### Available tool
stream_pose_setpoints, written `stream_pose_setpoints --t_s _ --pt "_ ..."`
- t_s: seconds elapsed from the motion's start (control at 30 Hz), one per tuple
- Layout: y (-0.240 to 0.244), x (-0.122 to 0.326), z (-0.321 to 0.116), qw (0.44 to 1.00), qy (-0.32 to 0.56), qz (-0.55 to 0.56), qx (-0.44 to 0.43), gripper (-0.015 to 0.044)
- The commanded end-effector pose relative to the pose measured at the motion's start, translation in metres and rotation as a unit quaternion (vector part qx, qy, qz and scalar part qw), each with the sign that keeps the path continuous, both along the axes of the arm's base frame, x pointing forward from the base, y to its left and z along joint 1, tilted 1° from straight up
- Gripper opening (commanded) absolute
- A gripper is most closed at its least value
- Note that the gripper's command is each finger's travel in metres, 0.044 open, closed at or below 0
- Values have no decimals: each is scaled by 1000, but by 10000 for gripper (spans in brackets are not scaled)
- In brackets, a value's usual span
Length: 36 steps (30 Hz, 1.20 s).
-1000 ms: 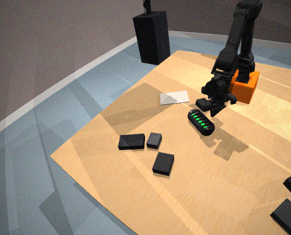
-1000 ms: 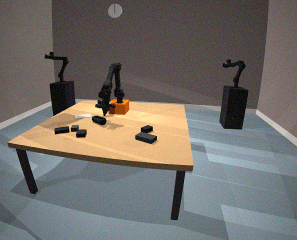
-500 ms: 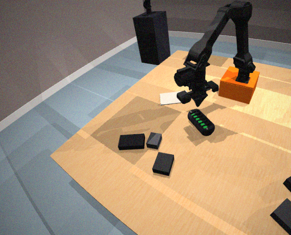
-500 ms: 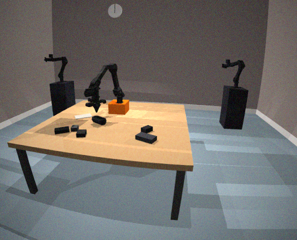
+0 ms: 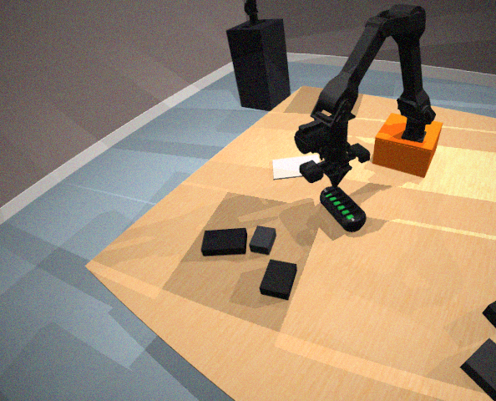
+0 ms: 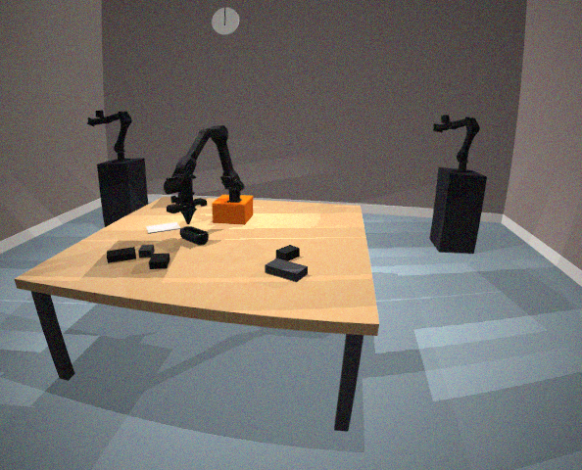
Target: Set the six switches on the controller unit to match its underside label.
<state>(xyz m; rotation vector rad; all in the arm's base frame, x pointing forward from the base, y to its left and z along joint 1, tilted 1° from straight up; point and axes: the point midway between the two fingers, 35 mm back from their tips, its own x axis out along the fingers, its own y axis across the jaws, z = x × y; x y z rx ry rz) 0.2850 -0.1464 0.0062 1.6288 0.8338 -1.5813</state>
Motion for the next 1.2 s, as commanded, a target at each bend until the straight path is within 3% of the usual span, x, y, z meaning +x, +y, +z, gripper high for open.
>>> stream_pose_setpoints --t_s 0.0,1.0,1.17 --pt "1 -2 -8 1000 2 2 2 0" --pt "1 -1 -25 1000 2 1 1 0" --pt "2 -2 17 1000 2 1 1 0"
